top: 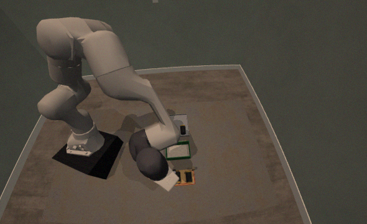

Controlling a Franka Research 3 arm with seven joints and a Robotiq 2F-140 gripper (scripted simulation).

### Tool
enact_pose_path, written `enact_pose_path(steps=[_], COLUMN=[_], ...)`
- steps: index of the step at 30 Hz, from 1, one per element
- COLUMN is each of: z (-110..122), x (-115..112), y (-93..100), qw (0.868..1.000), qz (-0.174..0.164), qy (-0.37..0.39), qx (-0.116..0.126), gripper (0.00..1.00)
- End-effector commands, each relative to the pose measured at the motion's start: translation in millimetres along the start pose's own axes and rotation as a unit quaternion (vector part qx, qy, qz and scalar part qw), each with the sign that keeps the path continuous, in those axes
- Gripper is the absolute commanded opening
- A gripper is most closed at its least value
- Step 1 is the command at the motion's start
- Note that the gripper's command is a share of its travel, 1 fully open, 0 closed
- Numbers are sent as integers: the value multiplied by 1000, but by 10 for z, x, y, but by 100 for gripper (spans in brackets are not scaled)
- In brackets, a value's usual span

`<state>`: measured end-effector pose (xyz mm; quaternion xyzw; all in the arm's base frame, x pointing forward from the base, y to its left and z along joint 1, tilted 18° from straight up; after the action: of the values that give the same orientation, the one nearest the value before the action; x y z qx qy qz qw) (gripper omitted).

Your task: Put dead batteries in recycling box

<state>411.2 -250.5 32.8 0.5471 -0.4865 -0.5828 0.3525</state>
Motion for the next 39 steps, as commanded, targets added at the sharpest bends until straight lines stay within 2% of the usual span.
enact_pose_path(steps=[1, 26, 34, 39], z=[4, 4, 4, 4], x=[-2, -2, -2, -2], y=[1, -8, -300, -349], qw=[1000, 1000, 1000, 1000], qz=[0, 0, 0, 0], qy=[1, 1, 1, 1], qx=[1, 1, 1, 1], gripper=[29, 29, 29, 29])
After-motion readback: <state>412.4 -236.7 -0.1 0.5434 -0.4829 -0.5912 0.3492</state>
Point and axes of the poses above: the point where the finger pads meet when closed, its own y axis back along the fingers, its own z axis across the jaws, x = y × z, the point moved 9 cm from there along y, back along the fingers, and after that the axes turned 5 degrees about -y, right-handed, at the moved point
